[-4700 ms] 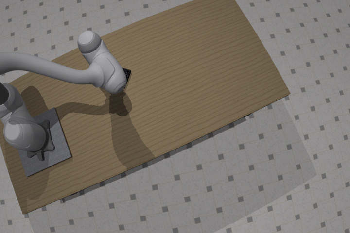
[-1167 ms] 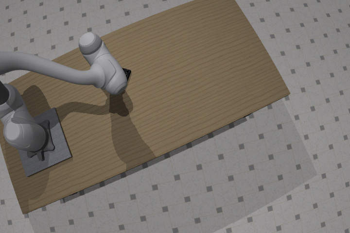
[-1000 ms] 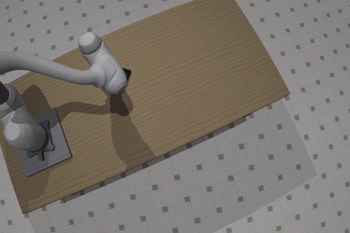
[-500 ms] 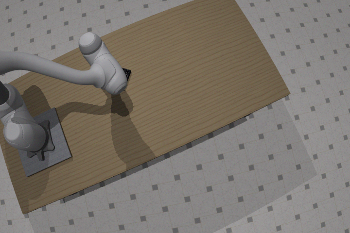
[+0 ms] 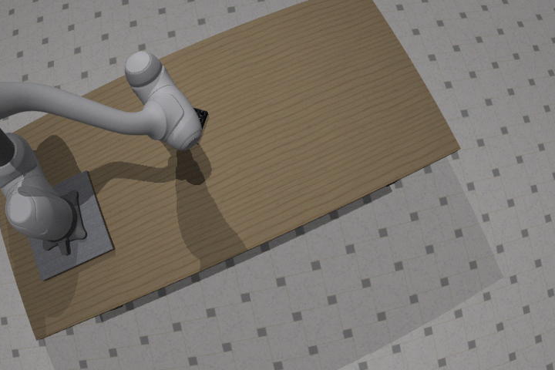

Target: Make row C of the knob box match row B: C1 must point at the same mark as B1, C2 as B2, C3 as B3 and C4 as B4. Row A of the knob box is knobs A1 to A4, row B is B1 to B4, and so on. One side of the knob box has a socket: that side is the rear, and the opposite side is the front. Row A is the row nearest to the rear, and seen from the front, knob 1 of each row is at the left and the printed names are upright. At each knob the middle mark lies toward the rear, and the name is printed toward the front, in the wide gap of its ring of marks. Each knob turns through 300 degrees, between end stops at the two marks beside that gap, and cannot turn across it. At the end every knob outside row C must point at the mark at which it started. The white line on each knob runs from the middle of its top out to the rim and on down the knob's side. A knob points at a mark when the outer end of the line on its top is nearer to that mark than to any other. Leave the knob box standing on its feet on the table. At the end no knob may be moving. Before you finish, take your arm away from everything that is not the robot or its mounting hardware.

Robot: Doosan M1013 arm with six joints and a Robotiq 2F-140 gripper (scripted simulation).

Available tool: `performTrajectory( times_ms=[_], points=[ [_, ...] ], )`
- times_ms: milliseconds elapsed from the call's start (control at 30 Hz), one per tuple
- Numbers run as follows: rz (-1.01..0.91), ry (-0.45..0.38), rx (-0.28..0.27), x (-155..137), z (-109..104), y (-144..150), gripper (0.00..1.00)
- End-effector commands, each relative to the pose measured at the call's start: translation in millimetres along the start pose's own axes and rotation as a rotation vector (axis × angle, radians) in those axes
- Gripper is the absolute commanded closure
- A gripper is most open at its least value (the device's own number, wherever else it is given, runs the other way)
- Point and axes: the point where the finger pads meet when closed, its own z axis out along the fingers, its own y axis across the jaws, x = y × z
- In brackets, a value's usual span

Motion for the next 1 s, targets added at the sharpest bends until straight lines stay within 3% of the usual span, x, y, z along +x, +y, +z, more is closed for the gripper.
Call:
performTrajectory(
  times_ms=[0,600,967],
  points=[
    [0.0,0.0,0.0,0,0,0,0.88],
    [0.0,0.0,0.0,0,-1,0,0.88],
    [0.0,0.0,0.0,0,-22,0,0.88]
  ],
)
